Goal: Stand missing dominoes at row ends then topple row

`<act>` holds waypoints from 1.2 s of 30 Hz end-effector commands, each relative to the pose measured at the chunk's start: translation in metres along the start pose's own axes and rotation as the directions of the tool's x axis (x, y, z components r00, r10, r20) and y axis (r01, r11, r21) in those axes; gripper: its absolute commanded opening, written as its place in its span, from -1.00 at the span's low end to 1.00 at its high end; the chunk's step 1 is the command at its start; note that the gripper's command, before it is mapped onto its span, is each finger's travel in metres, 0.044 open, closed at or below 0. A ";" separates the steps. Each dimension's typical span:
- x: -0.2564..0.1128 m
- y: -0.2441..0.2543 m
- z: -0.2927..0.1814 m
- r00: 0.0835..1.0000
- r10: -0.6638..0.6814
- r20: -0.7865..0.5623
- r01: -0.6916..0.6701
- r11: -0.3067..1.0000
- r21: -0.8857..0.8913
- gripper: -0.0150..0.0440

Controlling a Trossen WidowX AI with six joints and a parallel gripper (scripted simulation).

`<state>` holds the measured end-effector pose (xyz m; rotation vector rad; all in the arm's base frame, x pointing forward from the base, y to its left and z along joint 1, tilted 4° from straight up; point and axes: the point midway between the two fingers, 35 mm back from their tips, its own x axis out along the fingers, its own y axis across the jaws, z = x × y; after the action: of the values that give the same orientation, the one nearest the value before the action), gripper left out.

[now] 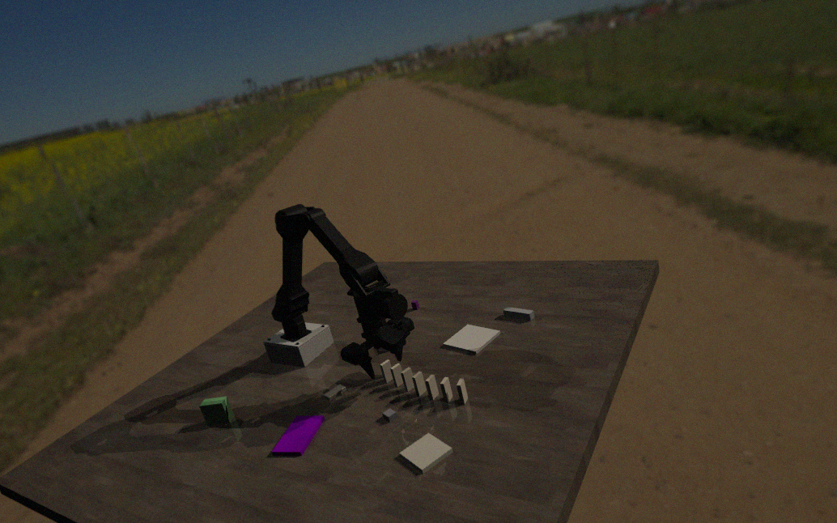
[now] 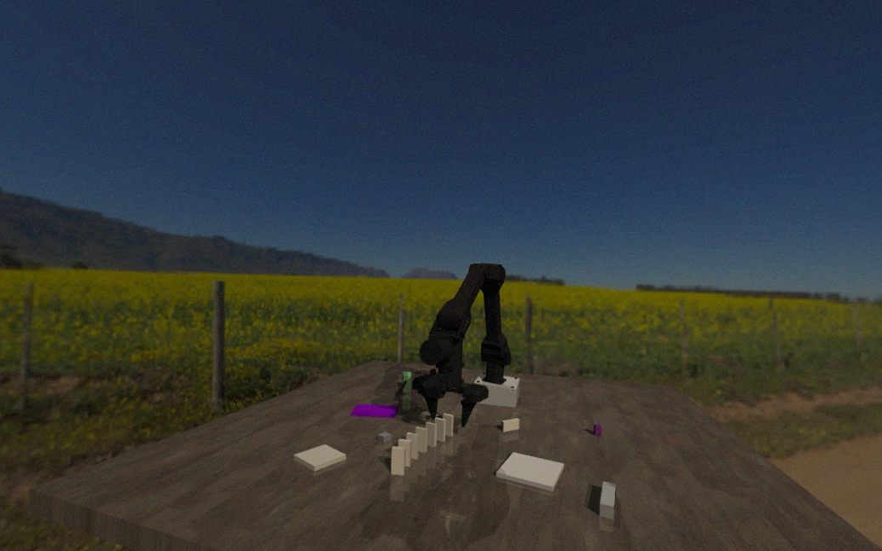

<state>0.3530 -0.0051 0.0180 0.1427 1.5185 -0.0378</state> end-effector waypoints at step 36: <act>-0.053 -0.089 -0.076 1.000 -0.002 -0.007 -0.007 0.094 -0.996 1.00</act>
<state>0.3109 -0.0629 0.1009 -0.5202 1.4296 0.5730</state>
